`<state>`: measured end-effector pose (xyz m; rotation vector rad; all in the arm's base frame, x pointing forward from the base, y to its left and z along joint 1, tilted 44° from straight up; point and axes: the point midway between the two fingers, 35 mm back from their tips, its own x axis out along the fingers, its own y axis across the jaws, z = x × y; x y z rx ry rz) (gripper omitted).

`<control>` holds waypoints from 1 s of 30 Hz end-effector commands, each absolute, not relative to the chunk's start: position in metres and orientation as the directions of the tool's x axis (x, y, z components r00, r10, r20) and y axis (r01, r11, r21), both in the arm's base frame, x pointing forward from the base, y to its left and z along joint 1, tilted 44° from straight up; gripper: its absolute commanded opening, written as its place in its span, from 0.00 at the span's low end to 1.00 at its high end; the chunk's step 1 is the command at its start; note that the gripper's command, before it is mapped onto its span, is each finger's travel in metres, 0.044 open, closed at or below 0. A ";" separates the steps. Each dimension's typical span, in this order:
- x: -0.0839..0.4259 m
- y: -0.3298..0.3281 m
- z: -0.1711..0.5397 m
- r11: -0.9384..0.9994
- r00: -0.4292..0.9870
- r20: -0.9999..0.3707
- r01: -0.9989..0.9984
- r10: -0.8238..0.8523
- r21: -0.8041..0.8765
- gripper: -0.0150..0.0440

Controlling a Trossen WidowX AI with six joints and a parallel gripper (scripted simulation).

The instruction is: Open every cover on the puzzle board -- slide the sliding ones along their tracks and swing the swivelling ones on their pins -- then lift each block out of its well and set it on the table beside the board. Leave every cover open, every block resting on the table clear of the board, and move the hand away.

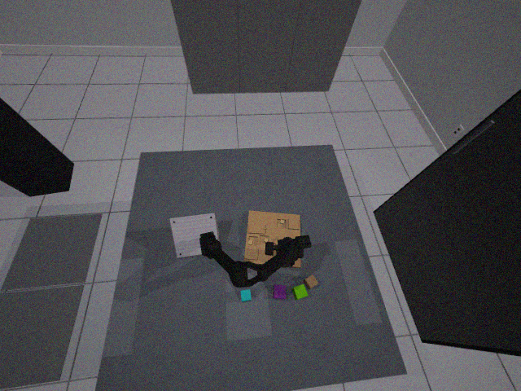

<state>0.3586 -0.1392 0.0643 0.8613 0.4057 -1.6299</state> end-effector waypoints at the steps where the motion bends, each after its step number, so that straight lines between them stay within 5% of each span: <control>1: 0.363 -0.140 0.063 -0.248 -0.042 -0.718 0.951 -0.695 0.184 0.25; 30: 0.396 -0.134 0.056 -0.248 -0.040 -0.719 0.951 -0.694 0.186 0.25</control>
